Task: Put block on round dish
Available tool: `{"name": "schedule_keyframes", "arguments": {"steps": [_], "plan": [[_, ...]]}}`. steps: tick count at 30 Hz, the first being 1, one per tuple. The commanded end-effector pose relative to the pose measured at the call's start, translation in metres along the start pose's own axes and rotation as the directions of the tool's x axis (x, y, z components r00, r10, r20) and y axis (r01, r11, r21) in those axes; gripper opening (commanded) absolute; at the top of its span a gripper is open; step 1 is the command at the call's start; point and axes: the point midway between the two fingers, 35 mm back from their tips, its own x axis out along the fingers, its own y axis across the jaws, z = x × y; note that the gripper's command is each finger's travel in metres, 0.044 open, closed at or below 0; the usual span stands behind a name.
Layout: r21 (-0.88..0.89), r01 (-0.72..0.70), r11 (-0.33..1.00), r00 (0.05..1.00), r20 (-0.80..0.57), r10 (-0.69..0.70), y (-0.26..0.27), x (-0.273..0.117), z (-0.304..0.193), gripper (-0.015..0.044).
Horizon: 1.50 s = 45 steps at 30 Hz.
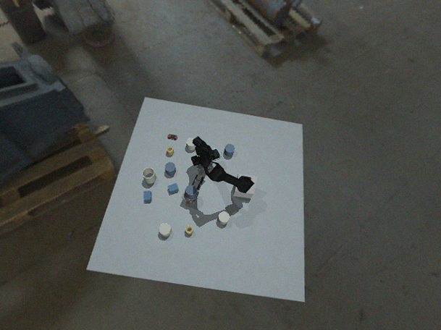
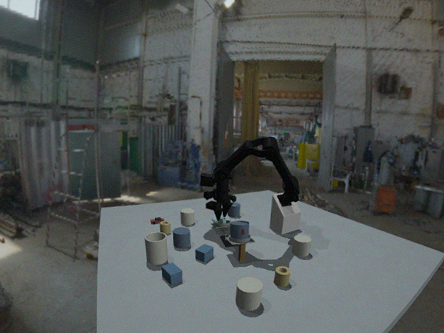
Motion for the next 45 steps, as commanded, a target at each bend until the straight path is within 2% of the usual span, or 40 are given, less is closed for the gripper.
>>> {"name": "schedule_keyframes", "arguments": {"steps": [1,10,13,24,28,38,45], "plan": [[0.01,0.0,1.0,1.0,-0.008,0.001,-0.002,0.009,-0.002,0.026],[0.01,-0.001,1.0,1.0,-0.009,0.001,-0.002,0.021,-0.003,0.026],[0.01,-0.001,1.0,1.0,-0.009,0.001,-0.002,0.021,-0.003,0.0181],[0.01,-0.001,1.0,1.0,-0.009,0.001,-0.002,0.021,-0.003,0.0108],[0.01,0.0,1.0,1.0,-0.008,0.0,-0.001,0.01,-0.001,0.0003],[0.011,0.002,1.0,1.0,-0.006,-0.002,-0.002,-0.069,-0.001,0.0],[0.011,0.002,1.0,1.0,-0.005,-0.002,-0.006,-0.073,0.002,0.0]]}}
